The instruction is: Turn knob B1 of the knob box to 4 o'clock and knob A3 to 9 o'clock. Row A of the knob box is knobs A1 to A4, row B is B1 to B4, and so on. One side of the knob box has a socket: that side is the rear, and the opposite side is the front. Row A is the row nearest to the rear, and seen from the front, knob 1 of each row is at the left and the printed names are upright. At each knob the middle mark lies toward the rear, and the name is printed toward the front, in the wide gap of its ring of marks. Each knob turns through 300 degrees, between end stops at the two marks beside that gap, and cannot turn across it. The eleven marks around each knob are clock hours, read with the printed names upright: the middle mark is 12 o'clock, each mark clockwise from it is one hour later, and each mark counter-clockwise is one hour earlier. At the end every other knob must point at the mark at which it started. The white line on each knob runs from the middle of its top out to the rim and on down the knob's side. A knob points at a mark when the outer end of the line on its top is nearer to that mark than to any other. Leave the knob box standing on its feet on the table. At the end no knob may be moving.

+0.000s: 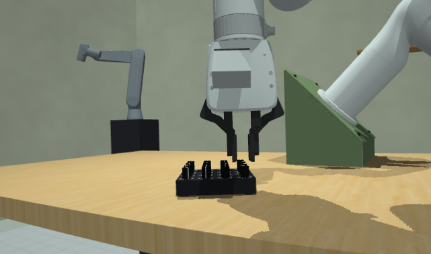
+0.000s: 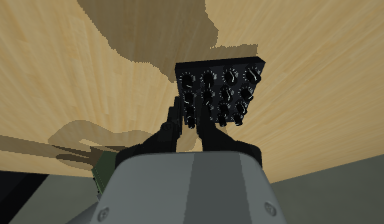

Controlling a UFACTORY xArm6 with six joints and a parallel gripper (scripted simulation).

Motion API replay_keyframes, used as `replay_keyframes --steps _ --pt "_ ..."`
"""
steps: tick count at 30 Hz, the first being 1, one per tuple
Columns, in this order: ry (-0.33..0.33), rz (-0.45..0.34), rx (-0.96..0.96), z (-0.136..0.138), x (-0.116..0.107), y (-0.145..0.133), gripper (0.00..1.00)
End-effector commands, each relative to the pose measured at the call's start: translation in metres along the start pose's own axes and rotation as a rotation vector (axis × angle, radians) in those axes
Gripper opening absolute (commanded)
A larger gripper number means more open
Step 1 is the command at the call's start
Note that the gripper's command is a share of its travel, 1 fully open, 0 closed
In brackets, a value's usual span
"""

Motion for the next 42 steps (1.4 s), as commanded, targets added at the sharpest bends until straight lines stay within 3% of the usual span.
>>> replay_keyframes --steps 1,42 --pt "-0.002 0.002 -0.001 0.001 -0.001 0.001 0.19" --pt "-0.002 0.002 -0.001 0.001 0.011 0.001 0.19"
Point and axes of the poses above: the point where the finger pads meet when closed, its own x axis out along the fingers, its own z axis across the jaws, y = z × x, the point moved 3 cm from there along -x, back along the fingers, and after that the axes turned 9 degrees about x, right-handed, at the moved point
